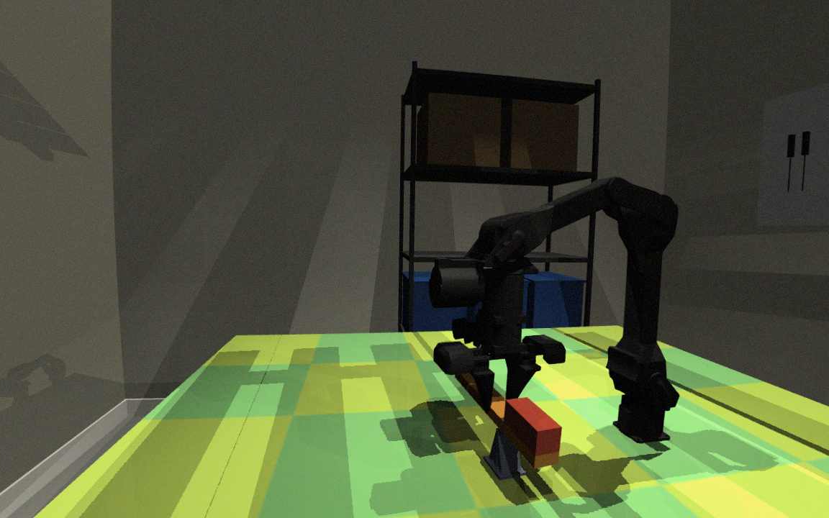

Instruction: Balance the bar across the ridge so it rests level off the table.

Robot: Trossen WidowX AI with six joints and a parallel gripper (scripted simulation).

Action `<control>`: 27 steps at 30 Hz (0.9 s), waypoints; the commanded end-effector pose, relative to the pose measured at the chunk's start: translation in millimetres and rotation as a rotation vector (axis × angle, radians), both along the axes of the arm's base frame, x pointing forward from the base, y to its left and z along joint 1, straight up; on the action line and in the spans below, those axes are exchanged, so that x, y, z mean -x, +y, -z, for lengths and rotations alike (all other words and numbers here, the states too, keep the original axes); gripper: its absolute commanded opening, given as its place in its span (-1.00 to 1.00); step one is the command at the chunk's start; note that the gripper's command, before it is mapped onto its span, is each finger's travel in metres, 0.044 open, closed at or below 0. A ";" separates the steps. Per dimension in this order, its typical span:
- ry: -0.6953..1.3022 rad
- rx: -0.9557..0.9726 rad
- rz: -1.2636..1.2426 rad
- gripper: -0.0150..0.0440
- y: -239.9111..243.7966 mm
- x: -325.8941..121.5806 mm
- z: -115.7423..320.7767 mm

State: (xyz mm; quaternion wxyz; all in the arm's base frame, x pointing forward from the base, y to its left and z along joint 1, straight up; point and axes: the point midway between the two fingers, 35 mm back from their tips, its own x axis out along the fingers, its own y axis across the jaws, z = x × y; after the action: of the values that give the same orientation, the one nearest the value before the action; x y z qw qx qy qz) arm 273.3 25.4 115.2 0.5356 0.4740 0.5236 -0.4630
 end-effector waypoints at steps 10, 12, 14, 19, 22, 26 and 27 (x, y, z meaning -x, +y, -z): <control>-0.001 -0.002 -0.004 -0.49 0.2 -0.1 1.4; -0.001 -0.002 -0.004 -0.49 0.2 -0.1 1.4; -0.001 -0.002 -0.004 -0.49 0.2 -0.1 1.7; -0.001 -0.002 -0.004 -0.49 0.3 -0.1 2.0; -0.001 -0.002 -0.004 -0.49 0.3 -0.2 2.4; -0.001 -0.002 -0.004 -0.49 0.3 -0.1 2.7; -0.001 -0.002 -0.004 -0.49 0.3 -0.1 2.7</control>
State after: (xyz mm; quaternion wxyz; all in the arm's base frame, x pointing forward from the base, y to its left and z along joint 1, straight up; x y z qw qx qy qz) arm 273.4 25.4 113.0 0.5356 0.4740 0.5236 -0.4629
